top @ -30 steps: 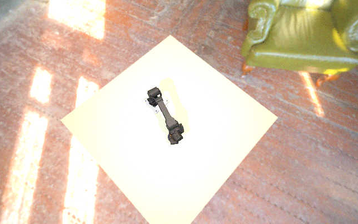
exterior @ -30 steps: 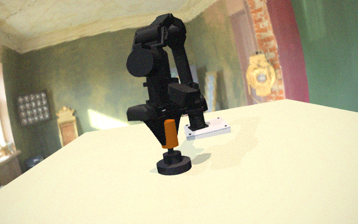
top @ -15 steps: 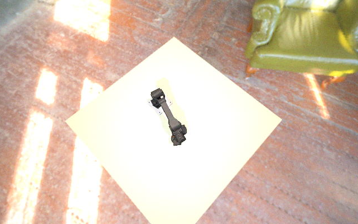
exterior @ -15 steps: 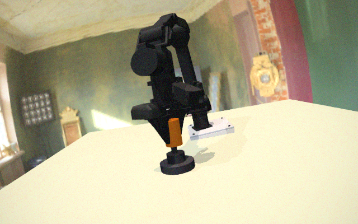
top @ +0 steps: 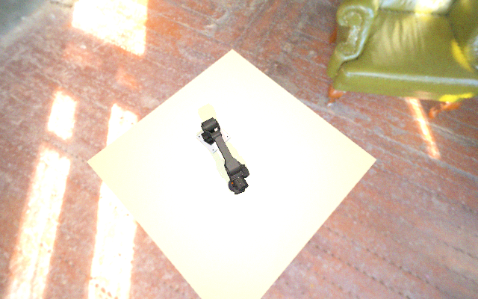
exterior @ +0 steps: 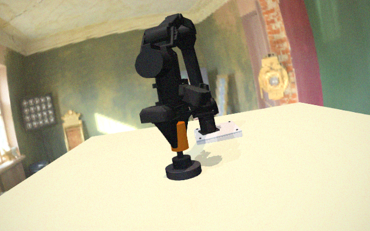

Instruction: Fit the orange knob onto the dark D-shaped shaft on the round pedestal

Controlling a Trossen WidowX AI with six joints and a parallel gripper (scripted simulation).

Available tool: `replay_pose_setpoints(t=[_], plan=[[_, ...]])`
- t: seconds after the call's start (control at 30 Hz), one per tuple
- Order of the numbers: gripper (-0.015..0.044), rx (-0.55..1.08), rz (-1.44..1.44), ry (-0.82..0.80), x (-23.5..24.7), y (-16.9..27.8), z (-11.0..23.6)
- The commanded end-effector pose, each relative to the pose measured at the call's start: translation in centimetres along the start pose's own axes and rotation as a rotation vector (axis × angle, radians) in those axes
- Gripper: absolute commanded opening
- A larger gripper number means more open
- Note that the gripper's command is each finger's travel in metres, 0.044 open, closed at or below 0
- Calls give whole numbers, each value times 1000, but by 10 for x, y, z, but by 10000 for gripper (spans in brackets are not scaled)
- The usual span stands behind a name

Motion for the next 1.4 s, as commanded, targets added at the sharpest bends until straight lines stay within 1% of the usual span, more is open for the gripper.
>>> replay_pose_setpoints(t=[0.0,0.8,1.0,1.1,1.23,1.37], plan=[[0,-1,14,7,-3,0,1],[0,-1,14,7,-4,0,-2],[0,-1,14,7,-1,0,3],[0,-1,67,7,-1,0,3],[0,-1,213,7,0,0,3],[0,-1,223,7,-2,0,1]])
Point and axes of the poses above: the point midway between the two fingers, 35 mm back from their tips, its own z axis back along the fingers, its own x axis across the jaws, y = z × x, the point moved 7 cm from there along z, back along the fingers, and after that the axes turned 13 degrees about z, right-handed, at the moved point
